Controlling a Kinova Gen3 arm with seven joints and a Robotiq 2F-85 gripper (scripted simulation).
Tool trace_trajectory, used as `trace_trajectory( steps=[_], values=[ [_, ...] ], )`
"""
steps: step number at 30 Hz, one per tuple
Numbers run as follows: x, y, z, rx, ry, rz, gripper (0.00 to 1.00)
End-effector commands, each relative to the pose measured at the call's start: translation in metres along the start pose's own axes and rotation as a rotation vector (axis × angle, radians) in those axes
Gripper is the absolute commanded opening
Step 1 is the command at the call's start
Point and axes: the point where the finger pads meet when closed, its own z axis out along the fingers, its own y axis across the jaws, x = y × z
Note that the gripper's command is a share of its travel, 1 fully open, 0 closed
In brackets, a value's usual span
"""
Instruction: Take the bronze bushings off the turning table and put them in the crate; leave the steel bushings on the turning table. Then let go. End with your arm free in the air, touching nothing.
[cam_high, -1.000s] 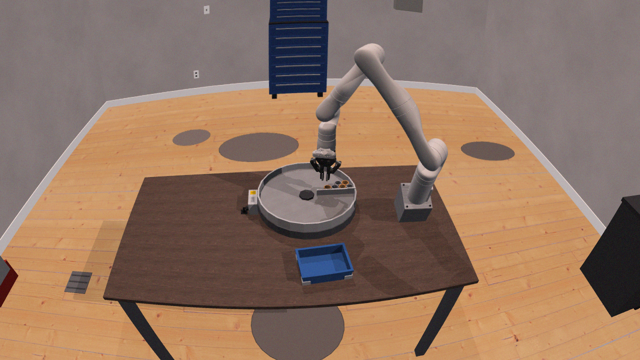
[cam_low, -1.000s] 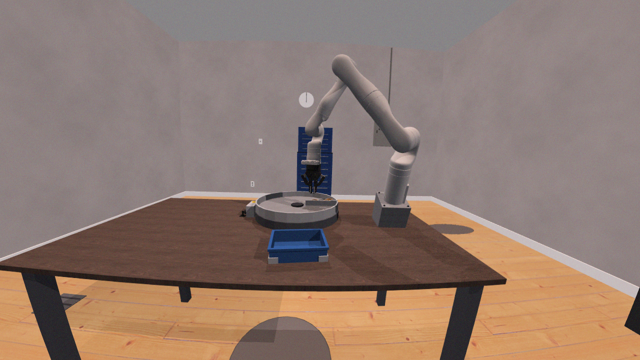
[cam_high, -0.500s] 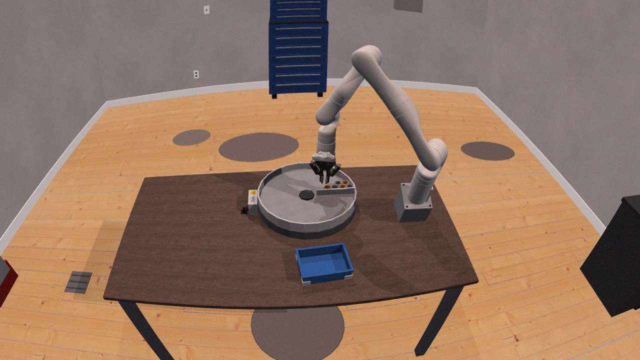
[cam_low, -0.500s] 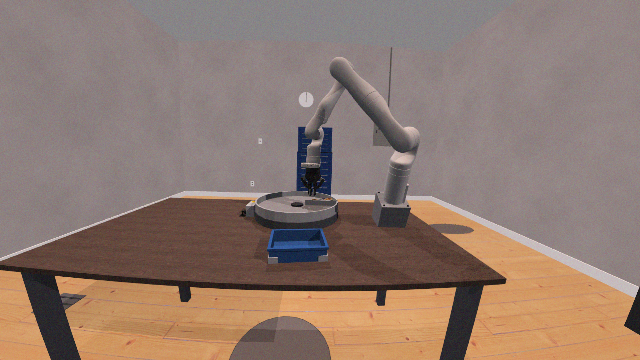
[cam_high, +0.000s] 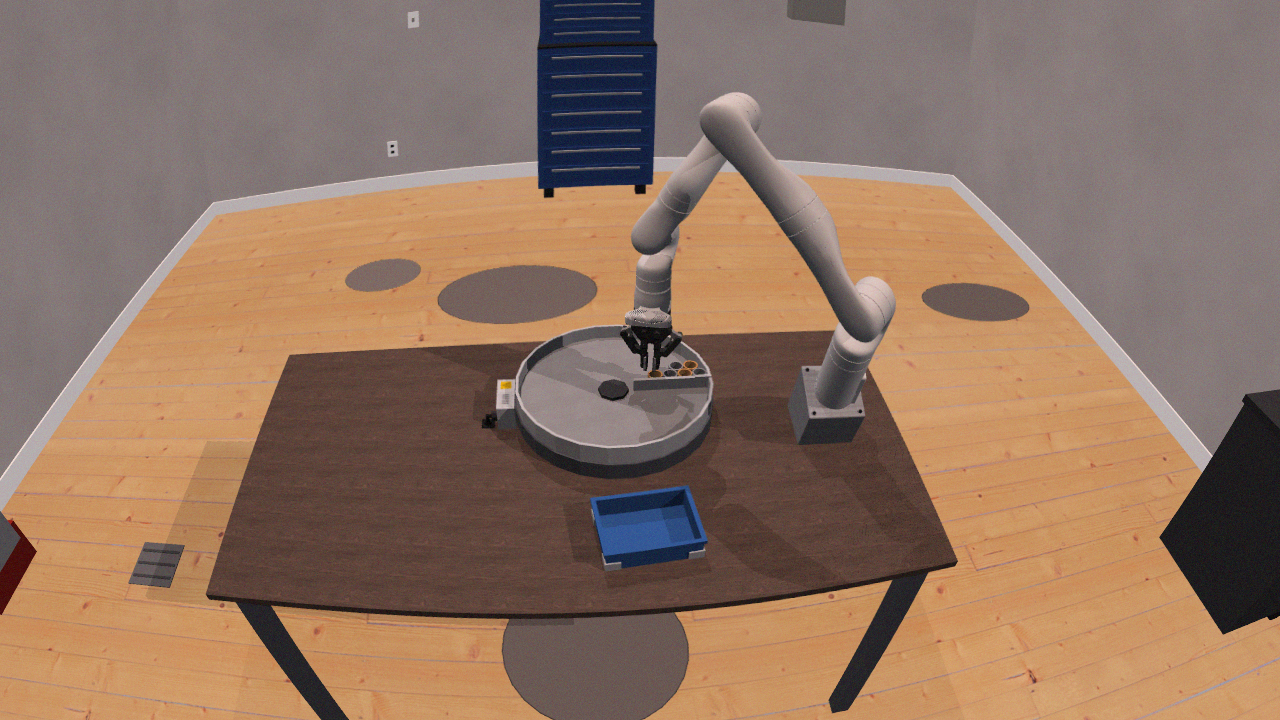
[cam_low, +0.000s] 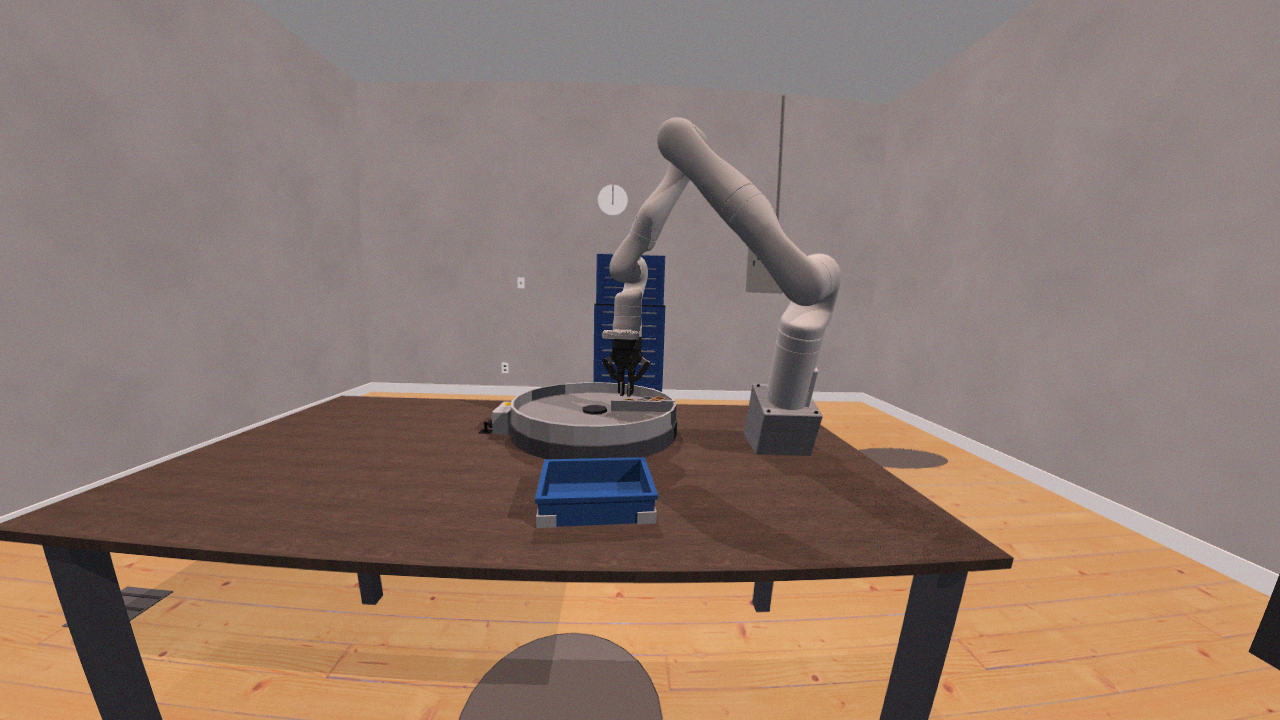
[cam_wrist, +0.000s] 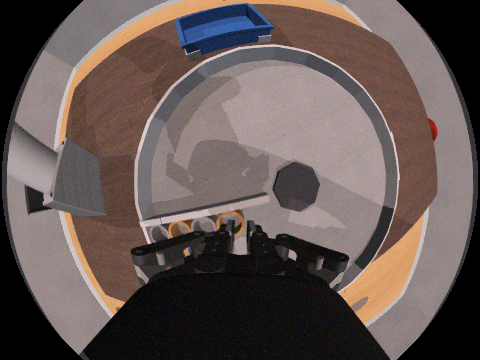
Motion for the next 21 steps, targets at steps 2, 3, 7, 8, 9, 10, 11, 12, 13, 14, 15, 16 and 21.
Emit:
trace_trajectory(
  steps=[2,3,7,8,9,10,11,12,13,14,15,16,21],
  values=[
    [0.0001,-0.0001,0.0016,0.000,0.000,0.000,0.14],
    [0.0001,-0.0001,0.0016,0.000,0.000,0.000,0.14],
    [0.0001,-0.0001,0.0016,0.000,0.000,0.000,0.14],
    [0.0001,-0.0001,0.0016,0.000,0.000,0.000,0.14],
    [0.0001,-0.0001,0.0016,0.000,0.000,0.000,0.14],
    [0.0001,-0.0001,0.0016,0.000,0.000,0.000,0.14],
    [0.0001,-0.0001,0.0016,0.000,0.000,0.000,0.14],
    [0.0001,-0.0001,0.0016,0.000,0.000,0.000,0.14],
    [0.0001,-0.0001,0.0016,0.000,0.000,0.000,0.14],
    [0.0001,-0.0001,0.0022,0.000,0.000,0.000,0.14],
    [0.0001,-0.0001,0.0028,0.001,0.000,0.000,0.14],
    [0.0001,-0.0001,0.0035,0.001,0.000,0.000,0.14],
    [0.0002,-0.0002,0.0048,0.001,0.001,0.000,0.14]
  ],
)
